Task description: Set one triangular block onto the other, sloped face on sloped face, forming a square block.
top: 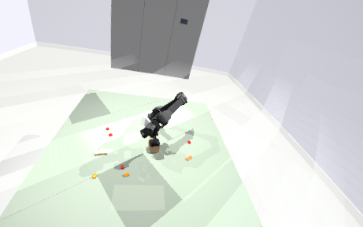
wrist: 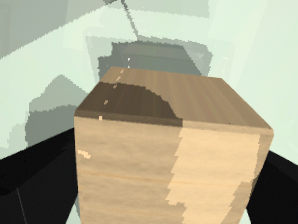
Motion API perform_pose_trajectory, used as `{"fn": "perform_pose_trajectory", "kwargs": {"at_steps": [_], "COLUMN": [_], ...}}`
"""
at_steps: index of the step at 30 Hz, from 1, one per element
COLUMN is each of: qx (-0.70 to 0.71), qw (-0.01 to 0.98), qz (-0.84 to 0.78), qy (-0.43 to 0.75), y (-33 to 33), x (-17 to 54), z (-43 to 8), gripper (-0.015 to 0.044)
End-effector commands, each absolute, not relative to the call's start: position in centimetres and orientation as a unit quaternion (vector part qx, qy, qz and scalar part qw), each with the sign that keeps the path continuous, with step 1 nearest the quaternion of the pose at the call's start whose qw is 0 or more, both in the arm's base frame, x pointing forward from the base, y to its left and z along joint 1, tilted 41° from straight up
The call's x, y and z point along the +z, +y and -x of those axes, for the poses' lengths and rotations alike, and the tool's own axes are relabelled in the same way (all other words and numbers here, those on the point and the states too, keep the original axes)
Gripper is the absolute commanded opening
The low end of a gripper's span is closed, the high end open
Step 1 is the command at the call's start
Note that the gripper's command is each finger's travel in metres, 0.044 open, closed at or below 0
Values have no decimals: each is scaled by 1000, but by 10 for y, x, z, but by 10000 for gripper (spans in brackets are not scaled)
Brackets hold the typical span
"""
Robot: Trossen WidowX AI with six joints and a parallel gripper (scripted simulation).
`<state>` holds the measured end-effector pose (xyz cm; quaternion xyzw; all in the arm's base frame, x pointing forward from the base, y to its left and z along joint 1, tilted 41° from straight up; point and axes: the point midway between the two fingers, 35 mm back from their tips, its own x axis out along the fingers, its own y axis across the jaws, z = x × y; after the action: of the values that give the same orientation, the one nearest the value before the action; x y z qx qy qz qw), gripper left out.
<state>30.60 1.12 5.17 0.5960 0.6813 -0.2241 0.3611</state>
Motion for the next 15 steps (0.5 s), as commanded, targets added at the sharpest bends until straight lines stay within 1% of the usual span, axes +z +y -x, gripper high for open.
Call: {"fn": "perform_pose_trajectory", "kwargs": {"at_steps": [1, 15], "qx": [-224, -223], "qw": [359, 358], "qz": [-599, -601], "qy": [679, 679], "y": [12, 12], "x": [52, 52], "z": [-306, -307], "gripper": [0, 0]}}
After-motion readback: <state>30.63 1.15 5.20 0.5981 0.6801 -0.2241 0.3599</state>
